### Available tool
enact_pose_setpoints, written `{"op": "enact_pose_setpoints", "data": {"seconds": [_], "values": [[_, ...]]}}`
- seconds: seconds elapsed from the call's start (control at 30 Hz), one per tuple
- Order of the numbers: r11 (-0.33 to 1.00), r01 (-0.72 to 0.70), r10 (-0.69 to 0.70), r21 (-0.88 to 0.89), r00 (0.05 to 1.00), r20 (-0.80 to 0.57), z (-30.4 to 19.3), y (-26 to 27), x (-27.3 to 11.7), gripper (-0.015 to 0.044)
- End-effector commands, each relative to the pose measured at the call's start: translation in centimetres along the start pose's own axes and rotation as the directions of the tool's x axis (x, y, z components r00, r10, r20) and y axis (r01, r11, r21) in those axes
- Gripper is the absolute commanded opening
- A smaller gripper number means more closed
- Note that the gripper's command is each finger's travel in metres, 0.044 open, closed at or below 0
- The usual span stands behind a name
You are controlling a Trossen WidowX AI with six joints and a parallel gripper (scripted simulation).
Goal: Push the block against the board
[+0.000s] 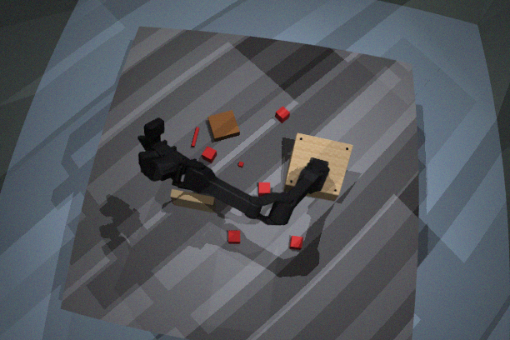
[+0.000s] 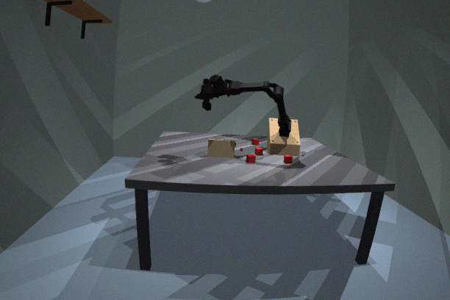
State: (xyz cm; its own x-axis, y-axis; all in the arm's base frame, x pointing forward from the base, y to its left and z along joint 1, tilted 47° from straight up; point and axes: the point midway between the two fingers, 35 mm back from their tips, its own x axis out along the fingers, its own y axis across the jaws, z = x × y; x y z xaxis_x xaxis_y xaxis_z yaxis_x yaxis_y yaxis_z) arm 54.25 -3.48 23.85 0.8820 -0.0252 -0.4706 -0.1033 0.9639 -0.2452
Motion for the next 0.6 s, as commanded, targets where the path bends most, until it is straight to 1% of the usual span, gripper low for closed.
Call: {"op": "enact_pose_setpoints", "data": {"seconds": [0.0, 0.27, 0.57], "values": [[0.995, -0.070, 0.068, -0.072, 0.997, -0.030, -0.2, 1.3, 0.0, 0.0000], [0.935, -0.266, 0.243, -0.235, 0.962, -0.125, -1.6, 5.3, -0.3, 0.0000], [0.790, -0.490, 0.432, -0.369, 0.872, -0.232, -3.3, 9.7, -1.6, 0.0000]]}}
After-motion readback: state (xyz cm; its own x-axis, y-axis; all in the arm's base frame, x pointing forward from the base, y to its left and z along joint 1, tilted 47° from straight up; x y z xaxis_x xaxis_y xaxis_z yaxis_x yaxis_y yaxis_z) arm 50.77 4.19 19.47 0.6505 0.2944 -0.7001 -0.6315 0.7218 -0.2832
